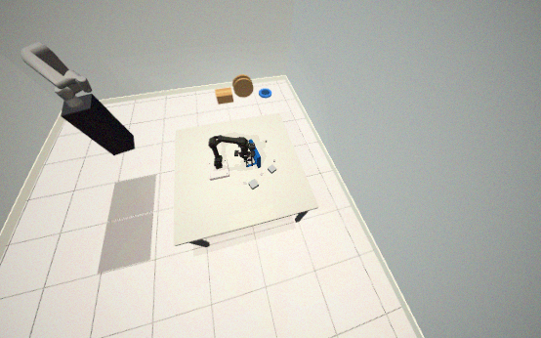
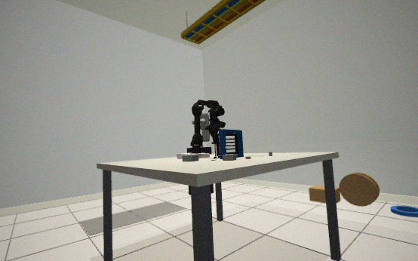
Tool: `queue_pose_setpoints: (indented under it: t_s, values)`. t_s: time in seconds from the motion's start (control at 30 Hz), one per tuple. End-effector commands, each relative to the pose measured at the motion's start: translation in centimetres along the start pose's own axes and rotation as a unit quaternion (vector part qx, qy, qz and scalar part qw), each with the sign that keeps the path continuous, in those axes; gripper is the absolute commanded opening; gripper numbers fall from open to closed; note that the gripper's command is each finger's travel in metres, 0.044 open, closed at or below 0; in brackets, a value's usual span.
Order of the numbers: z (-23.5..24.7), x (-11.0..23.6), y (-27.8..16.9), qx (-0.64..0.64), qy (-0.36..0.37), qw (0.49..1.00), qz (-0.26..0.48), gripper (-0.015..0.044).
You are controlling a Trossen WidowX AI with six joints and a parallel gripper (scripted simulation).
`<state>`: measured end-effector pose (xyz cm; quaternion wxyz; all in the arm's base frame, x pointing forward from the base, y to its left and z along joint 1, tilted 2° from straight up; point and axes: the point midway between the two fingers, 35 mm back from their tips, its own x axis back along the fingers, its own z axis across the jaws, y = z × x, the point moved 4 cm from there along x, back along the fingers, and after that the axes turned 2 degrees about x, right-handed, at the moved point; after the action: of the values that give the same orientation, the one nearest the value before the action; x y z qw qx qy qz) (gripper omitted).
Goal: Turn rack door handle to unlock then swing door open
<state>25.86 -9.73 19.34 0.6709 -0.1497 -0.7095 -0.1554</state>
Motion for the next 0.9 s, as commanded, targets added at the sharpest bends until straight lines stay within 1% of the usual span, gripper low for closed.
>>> queue_pose_setpoints:
  t_s: [0.0,0.87]
  values:
    - [0.7,0.0,0.2,-0.043,-0.004,0.999,-0.003,0.0016]
    - [6.2,-0.1,2.9,-0.234,-0.001,0.972,-0.004,0.0016]
